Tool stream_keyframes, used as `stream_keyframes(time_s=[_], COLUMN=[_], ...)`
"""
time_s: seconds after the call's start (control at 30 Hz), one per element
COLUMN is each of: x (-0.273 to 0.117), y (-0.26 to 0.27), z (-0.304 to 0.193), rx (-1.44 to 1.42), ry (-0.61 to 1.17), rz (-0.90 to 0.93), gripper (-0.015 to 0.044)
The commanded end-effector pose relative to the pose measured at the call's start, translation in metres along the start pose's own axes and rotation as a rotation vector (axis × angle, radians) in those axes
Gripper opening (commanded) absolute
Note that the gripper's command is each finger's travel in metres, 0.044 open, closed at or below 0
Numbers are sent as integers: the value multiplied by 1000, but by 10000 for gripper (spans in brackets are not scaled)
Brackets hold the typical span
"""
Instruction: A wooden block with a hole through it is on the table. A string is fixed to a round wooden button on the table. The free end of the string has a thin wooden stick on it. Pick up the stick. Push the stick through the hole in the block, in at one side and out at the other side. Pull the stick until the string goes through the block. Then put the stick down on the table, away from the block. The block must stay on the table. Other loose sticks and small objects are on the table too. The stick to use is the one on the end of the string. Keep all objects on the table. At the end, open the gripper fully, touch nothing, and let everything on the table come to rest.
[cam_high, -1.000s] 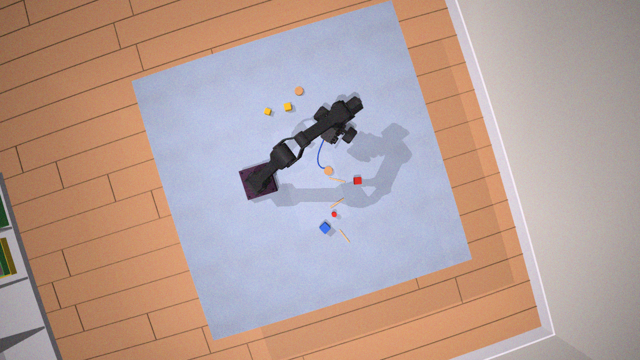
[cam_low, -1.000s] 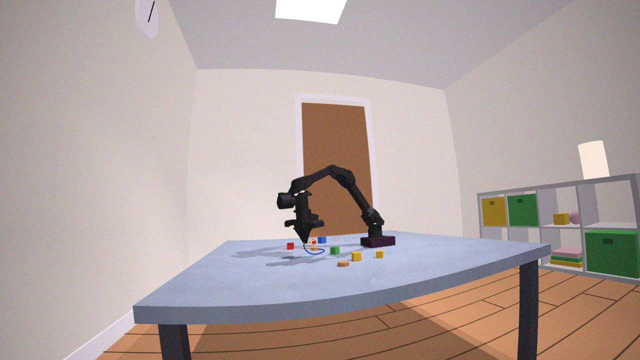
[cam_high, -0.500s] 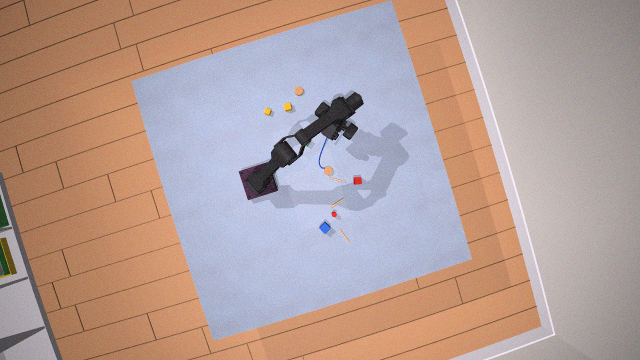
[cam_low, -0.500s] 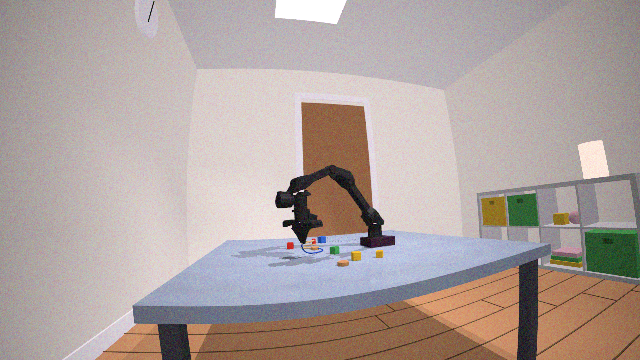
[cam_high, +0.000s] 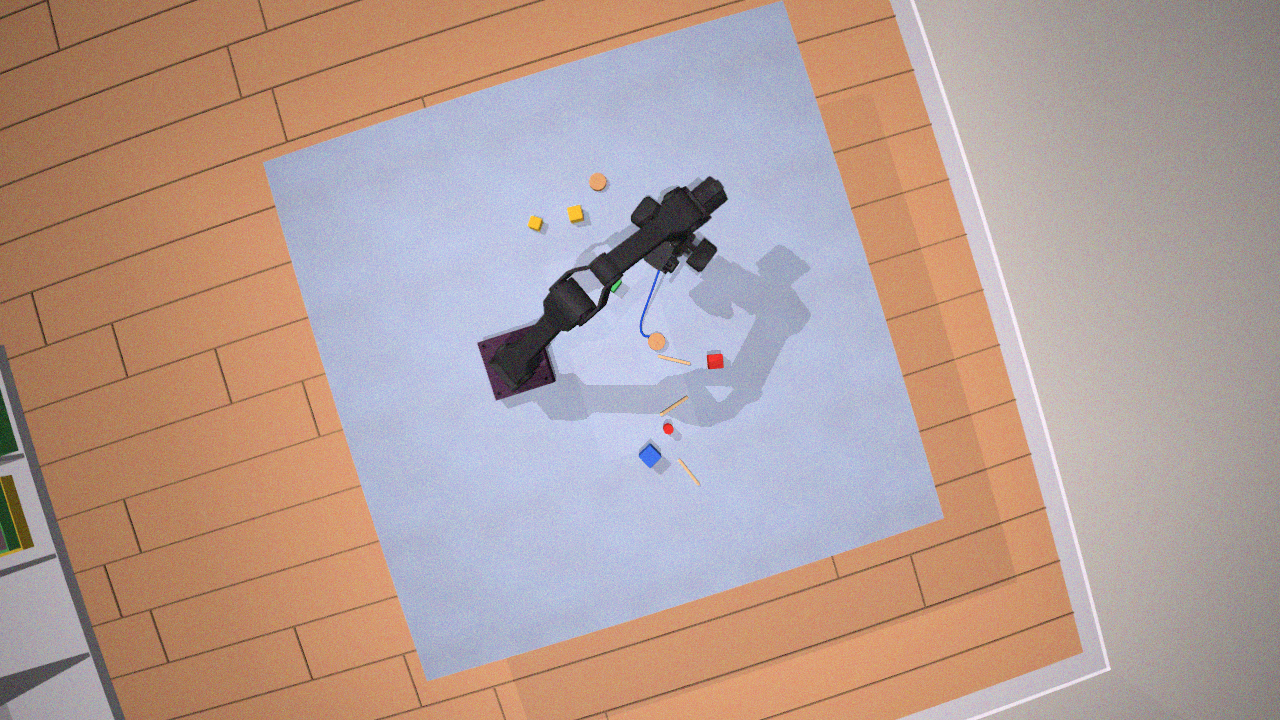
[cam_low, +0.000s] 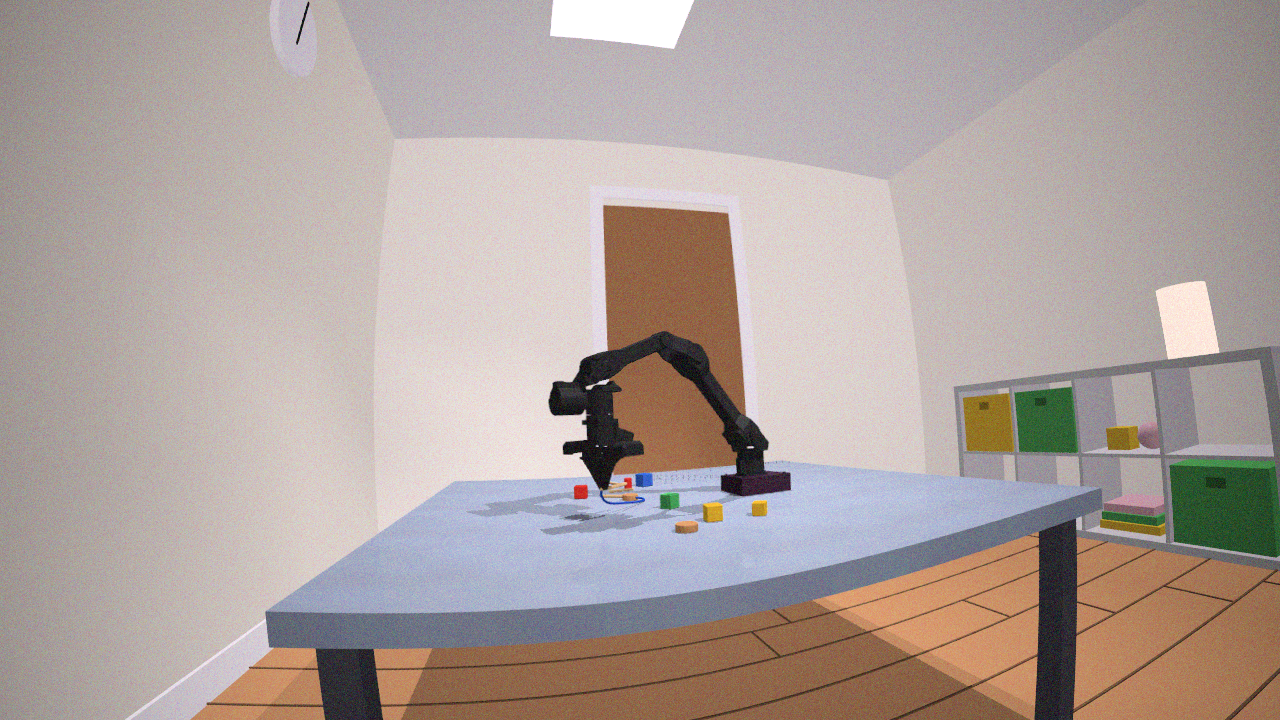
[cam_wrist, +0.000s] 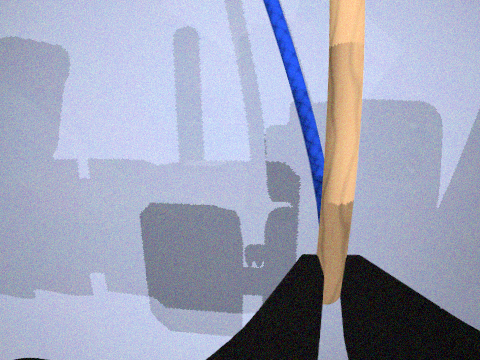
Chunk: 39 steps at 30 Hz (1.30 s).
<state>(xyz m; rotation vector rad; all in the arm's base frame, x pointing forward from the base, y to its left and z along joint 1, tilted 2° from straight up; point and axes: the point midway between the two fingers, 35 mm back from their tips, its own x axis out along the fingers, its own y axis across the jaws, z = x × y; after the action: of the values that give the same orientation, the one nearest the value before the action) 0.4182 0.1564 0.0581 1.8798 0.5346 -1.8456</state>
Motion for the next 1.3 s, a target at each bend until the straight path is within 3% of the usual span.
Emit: stream_keyframes(time_s=[0.0, 1.27], x=[-1, 18], y=[-5, -30], z=[-8, -8], rx=[3, 5], ry=[22, 44], rz=[-7, -13], gripper=[0, 0])
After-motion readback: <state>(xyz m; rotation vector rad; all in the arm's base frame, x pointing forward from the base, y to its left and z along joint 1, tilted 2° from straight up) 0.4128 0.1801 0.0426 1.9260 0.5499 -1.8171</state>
